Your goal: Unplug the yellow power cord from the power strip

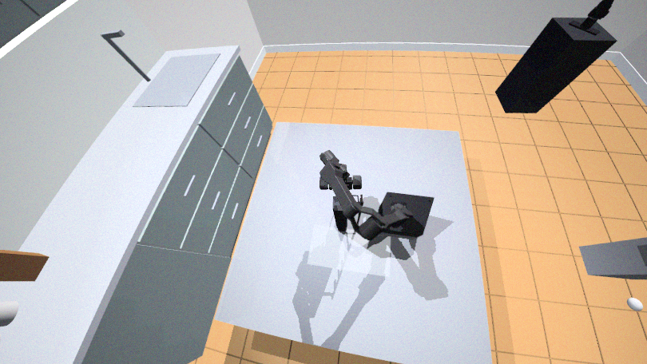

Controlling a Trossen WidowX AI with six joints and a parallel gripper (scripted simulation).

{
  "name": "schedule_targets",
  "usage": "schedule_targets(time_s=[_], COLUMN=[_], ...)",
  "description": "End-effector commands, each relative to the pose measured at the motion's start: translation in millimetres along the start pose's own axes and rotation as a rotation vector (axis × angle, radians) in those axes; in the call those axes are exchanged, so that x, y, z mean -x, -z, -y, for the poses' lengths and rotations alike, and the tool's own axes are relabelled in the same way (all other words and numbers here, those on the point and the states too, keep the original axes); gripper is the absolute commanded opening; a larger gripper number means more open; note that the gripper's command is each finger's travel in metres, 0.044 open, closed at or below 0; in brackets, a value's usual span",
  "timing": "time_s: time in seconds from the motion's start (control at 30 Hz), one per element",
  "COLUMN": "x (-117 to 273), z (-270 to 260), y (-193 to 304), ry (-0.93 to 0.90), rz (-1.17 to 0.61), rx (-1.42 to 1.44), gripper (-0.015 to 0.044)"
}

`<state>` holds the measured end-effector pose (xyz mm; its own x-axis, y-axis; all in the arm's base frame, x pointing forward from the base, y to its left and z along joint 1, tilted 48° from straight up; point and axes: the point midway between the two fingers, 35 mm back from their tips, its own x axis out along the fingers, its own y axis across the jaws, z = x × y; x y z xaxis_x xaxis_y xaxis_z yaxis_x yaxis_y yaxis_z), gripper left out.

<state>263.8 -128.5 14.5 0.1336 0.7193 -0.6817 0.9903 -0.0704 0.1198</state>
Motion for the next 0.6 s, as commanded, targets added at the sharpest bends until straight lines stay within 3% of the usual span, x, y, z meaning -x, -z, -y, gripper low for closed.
schedule_targets(time_s=[0.0,0.3,0.4,0.57], x=[-2.3,-12.0,-10.0,-10.0], z=[0.0,0.0,0.5,0.5], y=[1.6,1.8,1.4,1.4], ry=[-0.003,-0.003,0.002,0.002], rz=[-0.004,-0.005,-0.003,-0.003], rx=[-0.004,-0.004,-0.002,-0.002], gripper=[0.016,0.016,0.0081,0.0048])
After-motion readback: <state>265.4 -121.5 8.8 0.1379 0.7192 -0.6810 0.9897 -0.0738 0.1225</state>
